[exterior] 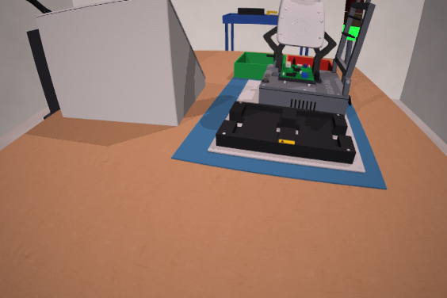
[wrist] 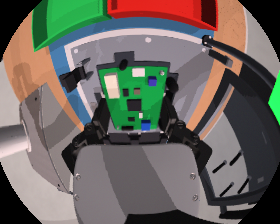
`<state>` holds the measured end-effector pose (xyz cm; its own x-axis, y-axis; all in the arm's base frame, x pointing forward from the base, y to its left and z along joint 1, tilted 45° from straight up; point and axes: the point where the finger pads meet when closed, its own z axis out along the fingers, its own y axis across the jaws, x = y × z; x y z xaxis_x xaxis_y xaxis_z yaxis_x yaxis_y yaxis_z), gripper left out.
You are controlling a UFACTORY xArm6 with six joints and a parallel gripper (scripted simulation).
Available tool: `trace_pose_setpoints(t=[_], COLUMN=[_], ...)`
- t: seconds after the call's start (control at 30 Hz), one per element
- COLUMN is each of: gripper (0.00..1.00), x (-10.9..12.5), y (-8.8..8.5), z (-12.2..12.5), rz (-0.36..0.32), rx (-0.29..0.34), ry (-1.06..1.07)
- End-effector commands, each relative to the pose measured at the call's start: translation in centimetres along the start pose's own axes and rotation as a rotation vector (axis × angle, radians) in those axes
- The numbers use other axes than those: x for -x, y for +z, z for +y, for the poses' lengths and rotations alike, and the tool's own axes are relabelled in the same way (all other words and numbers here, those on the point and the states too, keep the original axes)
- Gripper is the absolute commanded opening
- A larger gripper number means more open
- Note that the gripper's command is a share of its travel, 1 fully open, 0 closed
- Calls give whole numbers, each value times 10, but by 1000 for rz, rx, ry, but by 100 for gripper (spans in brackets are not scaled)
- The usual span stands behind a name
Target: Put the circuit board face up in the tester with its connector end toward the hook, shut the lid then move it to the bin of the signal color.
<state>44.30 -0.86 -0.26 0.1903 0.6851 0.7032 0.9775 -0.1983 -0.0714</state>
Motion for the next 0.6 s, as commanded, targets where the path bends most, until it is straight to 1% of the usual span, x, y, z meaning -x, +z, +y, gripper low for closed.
trace_pose_setpoints(t=[0.0,0.57], gripper=[79,79], x=[0,0], y=[-1,-5], z=[1,1], rz=[-1,-1], rx=[3,3], ry=[-1,-1])
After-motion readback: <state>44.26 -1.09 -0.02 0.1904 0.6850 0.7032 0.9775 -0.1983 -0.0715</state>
